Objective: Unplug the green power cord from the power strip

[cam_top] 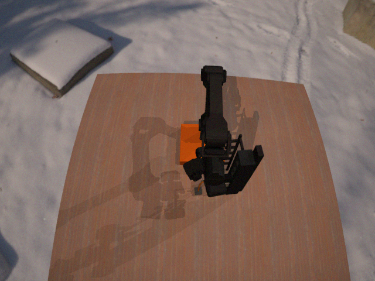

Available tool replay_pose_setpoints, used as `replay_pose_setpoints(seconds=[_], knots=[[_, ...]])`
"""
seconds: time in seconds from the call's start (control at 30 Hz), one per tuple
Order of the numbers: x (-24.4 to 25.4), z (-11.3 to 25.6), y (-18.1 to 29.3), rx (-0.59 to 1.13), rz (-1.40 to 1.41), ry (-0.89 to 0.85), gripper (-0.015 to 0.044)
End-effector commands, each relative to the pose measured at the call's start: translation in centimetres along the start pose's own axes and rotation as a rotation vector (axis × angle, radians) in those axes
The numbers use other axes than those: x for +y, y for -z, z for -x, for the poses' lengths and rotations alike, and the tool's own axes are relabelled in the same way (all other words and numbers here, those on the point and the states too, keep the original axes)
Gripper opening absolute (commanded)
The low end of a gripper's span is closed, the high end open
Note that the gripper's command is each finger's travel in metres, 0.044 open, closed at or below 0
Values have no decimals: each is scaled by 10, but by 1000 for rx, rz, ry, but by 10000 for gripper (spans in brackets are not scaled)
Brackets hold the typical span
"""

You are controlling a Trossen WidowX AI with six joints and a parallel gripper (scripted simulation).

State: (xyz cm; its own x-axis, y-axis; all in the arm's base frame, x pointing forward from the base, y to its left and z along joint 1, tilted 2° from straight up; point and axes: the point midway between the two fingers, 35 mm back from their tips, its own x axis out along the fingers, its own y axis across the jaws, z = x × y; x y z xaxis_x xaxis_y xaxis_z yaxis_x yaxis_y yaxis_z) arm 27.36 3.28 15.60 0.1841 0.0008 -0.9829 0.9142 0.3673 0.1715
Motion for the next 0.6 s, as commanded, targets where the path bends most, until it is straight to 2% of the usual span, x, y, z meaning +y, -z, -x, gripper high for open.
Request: replay_pose_setpoints(seconds=[0.0, 0.57], knots=[[-25, -16, -9, 8, -106, 147, 160], [-22, -16, 7, 9, -106, 147, 160]])
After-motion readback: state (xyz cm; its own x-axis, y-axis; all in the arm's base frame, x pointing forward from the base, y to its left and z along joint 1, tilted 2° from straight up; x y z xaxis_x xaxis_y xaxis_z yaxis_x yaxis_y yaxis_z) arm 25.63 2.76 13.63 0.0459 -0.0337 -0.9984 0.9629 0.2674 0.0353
